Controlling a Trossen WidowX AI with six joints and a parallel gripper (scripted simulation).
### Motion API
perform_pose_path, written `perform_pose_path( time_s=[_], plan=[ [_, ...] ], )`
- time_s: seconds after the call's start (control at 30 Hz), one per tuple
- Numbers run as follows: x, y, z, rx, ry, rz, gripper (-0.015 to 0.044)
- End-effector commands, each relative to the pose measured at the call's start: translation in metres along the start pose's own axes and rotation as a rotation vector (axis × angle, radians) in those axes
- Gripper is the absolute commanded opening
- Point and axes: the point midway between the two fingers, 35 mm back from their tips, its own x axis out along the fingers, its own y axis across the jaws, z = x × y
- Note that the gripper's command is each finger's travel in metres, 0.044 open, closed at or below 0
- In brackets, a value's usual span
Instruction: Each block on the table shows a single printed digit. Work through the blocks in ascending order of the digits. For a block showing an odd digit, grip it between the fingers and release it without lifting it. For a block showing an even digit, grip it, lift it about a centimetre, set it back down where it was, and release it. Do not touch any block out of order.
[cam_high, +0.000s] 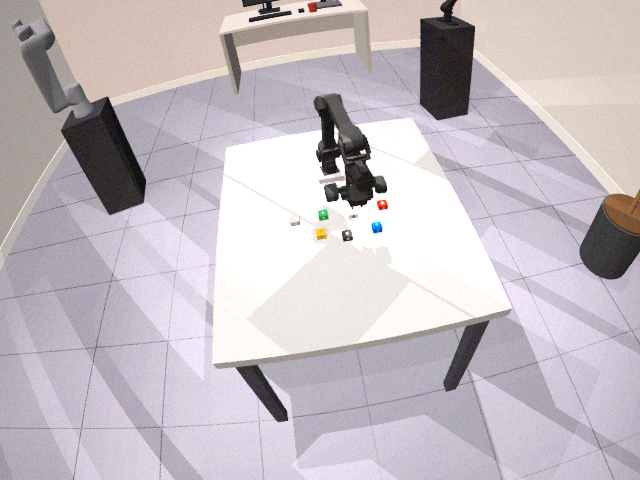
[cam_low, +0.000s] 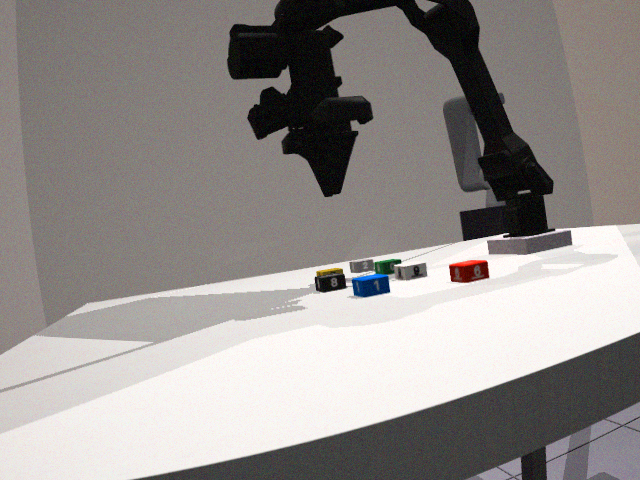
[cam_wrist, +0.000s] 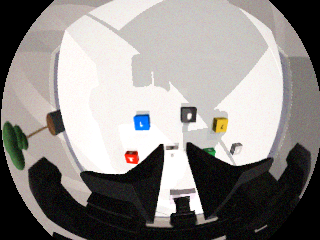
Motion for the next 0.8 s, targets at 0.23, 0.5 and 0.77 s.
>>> perform_pose_path(
  time_s=[0.23, 0.5, 0.77],
  plan=[
    [-0.005, -0.170, -0.063, 0.013, -0.010, -0.014, 0.0120],
    [-0.004, -0.211, -0.100, 0.013, -0.006, -0.018, 0.0120],
    [0.069, -0.213, -0.099, 0.013, -0.006, -0.018, 0.0304]
  ],
)
